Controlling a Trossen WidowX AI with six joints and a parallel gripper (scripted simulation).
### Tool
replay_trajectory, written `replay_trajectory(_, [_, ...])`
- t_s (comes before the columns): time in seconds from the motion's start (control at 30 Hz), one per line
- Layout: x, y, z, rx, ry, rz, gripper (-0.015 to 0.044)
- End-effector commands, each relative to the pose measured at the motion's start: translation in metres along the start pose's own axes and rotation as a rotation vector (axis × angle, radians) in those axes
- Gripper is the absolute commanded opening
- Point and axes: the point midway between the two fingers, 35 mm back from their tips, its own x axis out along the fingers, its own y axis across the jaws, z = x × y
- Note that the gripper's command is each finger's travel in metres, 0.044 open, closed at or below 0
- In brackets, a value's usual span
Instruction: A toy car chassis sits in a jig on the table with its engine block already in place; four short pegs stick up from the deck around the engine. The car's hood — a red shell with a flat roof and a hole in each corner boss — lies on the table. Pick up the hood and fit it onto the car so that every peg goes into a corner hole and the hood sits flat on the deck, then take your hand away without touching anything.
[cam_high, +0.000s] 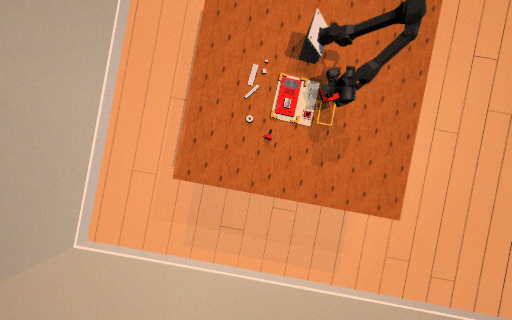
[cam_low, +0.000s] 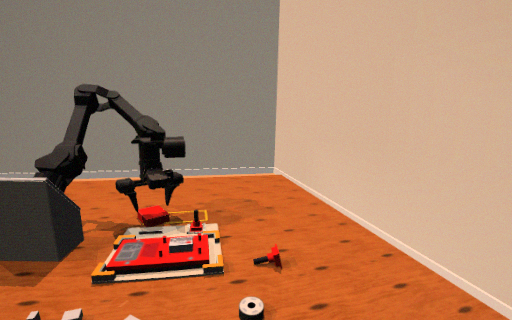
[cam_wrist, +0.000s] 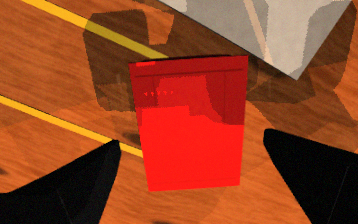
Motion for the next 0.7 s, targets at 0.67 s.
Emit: replay_trajectory(0.67, [0.0112, -0.0007, 0.0000, 0.004, -0.001, -0.002, 0.0440])
